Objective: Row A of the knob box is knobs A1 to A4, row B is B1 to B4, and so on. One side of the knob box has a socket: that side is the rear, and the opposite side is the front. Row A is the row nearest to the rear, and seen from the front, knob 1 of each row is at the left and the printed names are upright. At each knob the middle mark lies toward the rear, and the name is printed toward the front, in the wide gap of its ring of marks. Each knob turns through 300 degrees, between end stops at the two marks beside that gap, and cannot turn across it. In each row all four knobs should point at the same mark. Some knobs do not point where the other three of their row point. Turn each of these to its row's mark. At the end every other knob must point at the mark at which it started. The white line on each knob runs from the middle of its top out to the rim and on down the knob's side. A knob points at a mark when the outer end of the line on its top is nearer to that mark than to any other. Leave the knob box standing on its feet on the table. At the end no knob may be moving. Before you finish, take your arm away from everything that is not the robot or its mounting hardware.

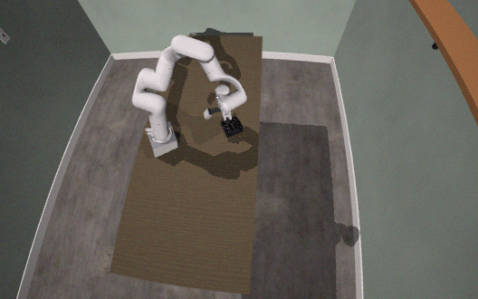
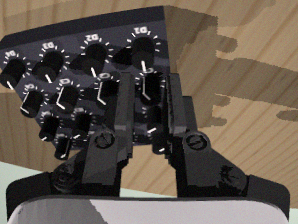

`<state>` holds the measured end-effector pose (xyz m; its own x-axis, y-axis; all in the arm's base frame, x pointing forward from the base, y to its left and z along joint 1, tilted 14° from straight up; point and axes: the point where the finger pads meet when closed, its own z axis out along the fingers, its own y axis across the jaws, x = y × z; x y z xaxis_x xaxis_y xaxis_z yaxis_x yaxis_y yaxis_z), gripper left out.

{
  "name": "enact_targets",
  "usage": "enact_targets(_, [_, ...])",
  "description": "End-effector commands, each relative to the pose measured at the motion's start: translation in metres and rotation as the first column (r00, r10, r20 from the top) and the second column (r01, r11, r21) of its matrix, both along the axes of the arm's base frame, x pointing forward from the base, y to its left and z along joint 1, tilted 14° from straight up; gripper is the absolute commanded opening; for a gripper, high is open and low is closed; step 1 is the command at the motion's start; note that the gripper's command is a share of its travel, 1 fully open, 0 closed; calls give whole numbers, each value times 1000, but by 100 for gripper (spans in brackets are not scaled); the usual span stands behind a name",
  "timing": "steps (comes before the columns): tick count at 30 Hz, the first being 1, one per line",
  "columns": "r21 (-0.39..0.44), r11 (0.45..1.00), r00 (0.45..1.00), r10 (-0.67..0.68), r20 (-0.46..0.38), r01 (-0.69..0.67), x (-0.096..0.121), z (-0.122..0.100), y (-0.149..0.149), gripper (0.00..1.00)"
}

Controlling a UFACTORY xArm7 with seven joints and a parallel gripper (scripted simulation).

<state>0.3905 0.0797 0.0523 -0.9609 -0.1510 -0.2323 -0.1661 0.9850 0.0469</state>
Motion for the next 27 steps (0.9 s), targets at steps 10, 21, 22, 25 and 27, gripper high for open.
enact_targets(10, [2, 1000, 1000, 0, 2, 0, -5, 27, -2, 19])
enact_targets(21, [2, 1000, 1000, 0, 2, 0, -7, 34, -3, 19])
enact_targets(22, [2, 1000, 1000, 0, 2, 0, -7, 34, -3, 19])
enact_targets(25, [2, 1000, 1000, 0, 2, 0, -7, 34, -3, 19])
enact_targets(27, [2, 1000, 1000, 0, 2, 0, -7, 34, -3, 19])
